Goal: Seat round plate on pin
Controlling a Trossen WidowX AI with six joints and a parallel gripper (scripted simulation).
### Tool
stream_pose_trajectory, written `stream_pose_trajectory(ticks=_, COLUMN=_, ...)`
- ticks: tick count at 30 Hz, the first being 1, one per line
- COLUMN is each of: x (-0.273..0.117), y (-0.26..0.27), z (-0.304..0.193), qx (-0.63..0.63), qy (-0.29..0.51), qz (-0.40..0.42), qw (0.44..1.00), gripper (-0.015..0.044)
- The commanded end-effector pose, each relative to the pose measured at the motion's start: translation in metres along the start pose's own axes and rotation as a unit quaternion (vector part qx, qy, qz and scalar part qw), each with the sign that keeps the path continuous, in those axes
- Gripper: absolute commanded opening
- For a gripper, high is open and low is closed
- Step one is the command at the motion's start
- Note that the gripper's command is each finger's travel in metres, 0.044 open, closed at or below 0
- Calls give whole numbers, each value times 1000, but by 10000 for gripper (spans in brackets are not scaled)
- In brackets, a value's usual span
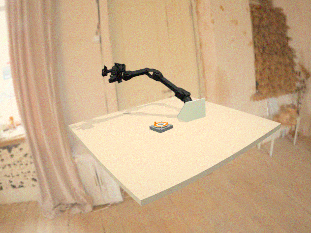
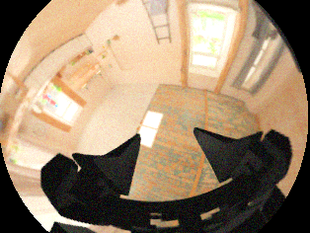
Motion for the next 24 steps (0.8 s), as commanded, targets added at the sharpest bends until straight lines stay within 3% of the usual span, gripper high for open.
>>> stream_pose_trajectory(ticks=1, x=1, y=0, z=3, qx=-3, qy=-4, qz=4, qw=1000, gripper=374)
stream_pose_trajectory(ticks=7, x=10, y=-18, z=82, qx=-97, qy=-171, qz=74, qw=978, gripper=216)
stream_pose_trajectory(ticks=10, x=10, y=-26, z=102, qx=-125, qy=-223, qz=74, qw=964, gripper=137)
stream_pose_trajectory(ticks=15, x=-2, y=-58, z=160, qx=-217, qy=-386, qz=23, qw=896, gripper=6)
stream_pose_trajectory(ticks=18, x=-9, y=-71, z=178, qx=-248, qy=-438, qz=-9, qw=864, gripper=0)
stream_pose_trajectory(ticks=24, x=-40, y=-112, z=223, qx=-336, qy=-570, qz=-158, qw=733, gripper=0)
Point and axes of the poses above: the point midway between the two fingers, 35 mm back from their tips, its own x axis out along the fingers, its own y axis across the jaws, z = x × y, the point moved 7 cm from there along -x, back along the fingers, and after that the axes turned 5 degrees about x, right-handed, at the moved point
